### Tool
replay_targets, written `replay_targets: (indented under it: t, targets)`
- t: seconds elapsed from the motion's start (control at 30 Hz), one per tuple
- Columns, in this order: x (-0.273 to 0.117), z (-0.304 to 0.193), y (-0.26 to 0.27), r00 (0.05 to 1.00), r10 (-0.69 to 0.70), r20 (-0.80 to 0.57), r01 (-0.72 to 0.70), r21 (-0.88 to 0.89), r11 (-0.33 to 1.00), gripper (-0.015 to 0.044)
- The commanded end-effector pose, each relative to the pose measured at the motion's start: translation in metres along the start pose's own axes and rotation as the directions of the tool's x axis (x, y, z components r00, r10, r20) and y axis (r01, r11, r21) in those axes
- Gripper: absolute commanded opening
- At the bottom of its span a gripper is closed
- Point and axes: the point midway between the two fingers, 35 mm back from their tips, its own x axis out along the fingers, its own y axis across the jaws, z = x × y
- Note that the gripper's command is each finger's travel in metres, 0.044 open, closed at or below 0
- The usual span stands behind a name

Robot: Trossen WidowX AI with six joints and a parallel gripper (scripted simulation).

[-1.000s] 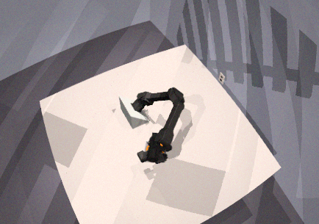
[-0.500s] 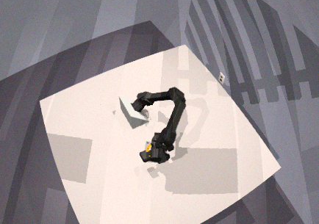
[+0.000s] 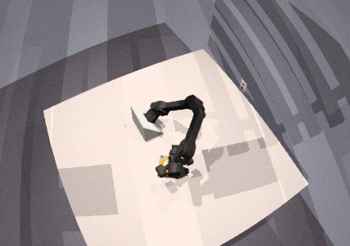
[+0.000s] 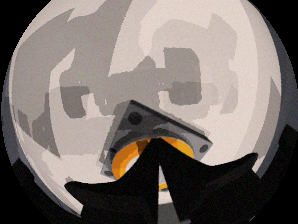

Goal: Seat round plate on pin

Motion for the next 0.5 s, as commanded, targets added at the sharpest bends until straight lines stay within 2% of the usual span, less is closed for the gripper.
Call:
replay_targets:
  t: [0.0, 0.47]
  targets:
    - [0.0, 0.0, 0.007, 1.0, 0.004, -0.001, -0.004, 0.0, 1.0, 0.0]
    - [0.0, -0.004, 0.022, 1.0, 0.005, -0.002, -0.005, 0.0, 1.0, 0.0]
